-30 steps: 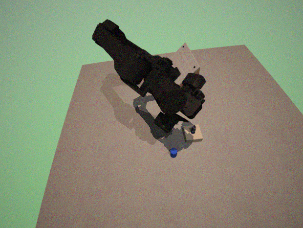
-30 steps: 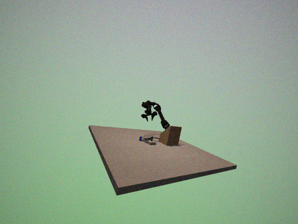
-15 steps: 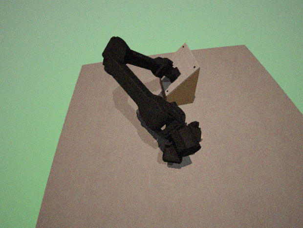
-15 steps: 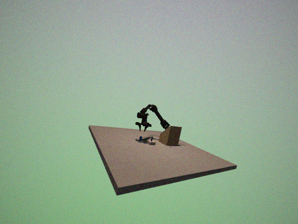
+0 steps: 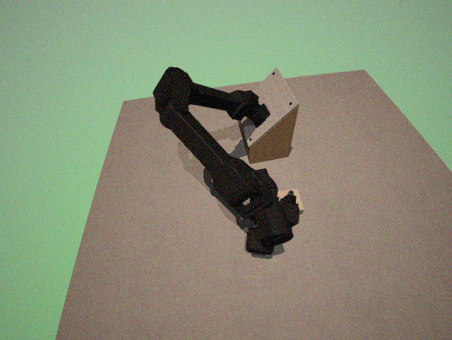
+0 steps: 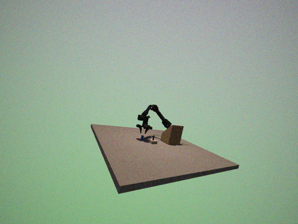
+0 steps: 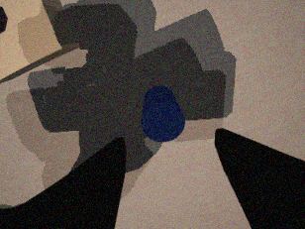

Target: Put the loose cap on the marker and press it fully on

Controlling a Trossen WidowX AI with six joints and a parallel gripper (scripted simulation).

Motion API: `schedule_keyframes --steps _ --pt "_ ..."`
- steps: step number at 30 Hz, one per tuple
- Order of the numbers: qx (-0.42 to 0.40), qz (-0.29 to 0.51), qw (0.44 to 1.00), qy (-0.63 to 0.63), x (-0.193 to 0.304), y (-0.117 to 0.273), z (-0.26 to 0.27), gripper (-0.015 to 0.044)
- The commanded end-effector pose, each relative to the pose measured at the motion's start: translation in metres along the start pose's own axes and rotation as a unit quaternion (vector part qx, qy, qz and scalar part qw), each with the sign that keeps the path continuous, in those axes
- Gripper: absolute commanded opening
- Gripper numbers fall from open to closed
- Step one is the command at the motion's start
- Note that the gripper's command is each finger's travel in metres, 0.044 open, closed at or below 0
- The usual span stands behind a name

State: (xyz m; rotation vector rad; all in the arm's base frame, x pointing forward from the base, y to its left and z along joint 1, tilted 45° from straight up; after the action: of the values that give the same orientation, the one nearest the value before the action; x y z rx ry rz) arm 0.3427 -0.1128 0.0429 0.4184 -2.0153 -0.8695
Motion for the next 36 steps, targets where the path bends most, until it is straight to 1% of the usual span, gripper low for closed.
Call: schedule_keyframes --steps 1,35,36 --pt "0.000 0.004 1.000 0.003 0.000 -0.007 0.002 0.0247" --pt "0.000 0.005 1.000 0.003 0.001 -0.058 0.002 0.0247" --pt "0.000 0.005 1.000 0.003 0.001 -0.058 0.002 0.0221"
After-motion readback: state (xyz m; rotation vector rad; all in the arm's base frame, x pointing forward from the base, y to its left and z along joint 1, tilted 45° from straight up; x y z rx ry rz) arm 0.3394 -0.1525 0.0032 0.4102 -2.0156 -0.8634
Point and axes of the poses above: the point midway between the two fingers, 35 mm back from their tips, its own y axis back along the fingers, its own z axis across the jaws, x = y × z, the point moved 2 cm from there along y, back along the fingers, and after that the axes turned 12 degrees about -y, right-handed, at the moved point
